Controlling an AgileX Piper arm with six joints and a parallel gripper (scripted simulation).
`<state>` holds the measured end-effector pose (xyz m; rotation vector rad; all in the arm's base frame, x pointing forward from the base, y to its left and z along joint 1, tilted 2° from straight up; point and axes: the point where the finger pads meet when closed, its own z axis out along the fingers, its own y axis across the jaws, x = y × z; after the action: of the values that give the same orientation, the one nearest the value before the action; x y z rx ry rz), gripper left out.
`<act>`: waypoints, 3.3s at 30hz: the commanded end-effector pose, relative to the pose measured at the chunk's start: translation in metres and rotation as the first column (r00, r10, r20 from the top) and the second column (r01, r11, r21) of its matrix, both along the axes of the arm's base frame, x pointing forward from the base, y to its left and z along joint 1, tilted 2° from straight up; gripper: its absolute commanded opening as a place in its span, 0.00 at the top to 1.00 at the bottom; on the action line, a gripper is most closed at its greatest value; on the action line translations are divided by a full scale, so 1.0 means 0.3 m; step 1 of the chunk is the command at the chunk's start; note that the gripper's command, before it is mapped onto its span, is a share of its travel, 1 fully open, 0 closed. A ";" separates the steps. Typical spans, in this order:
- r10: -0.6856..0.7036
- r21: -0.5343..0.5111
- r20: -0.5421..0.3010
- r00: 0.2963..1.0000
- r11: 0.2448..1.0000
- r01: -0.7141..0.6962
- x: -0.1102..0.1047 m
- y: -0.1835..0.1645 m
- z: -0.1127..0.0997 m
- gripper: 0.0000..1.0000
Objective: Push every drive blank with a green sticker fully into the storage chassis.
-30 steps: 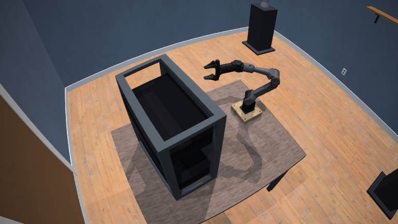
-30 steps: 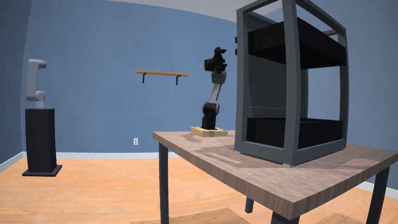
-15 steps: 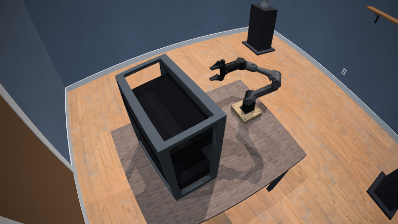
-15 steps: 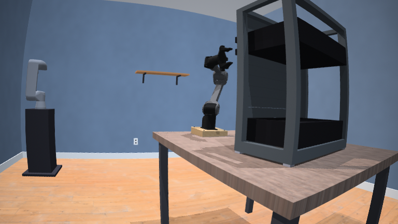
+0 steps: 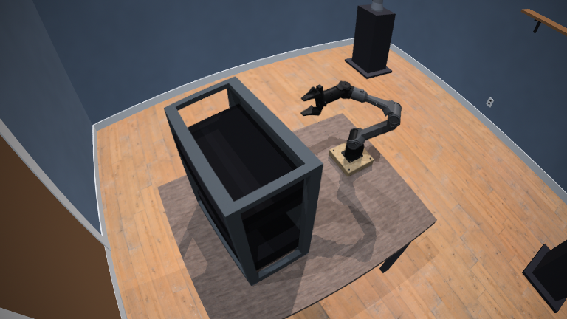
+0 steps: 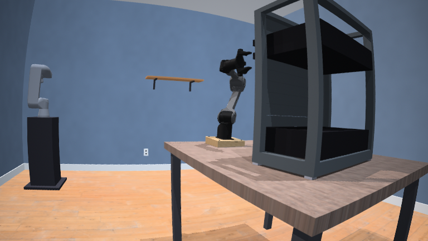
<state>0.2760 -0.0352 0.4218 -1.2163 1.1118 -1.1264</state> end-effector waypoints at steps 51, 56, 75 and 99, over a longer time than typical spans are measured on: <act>0.001 -0.003 0.002 1.000 1.000 -0.001 0.280 0.150 0.000 0.00; 0.001 -0.003 0.002 1.000 1.000 -0.001 0.322 0.172 0.000 0.00; 0.001 -0.003 0.002 1.000 1.000 -0.001 0.343 0.183 -0.001 0.00; 0.001 -0.003 0.002 1.000 1.000 -0.001 0.343 0.183 -0.001 0.00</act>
<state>0.3785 0.0196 0.4220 -1.2175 1.1067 -1.1296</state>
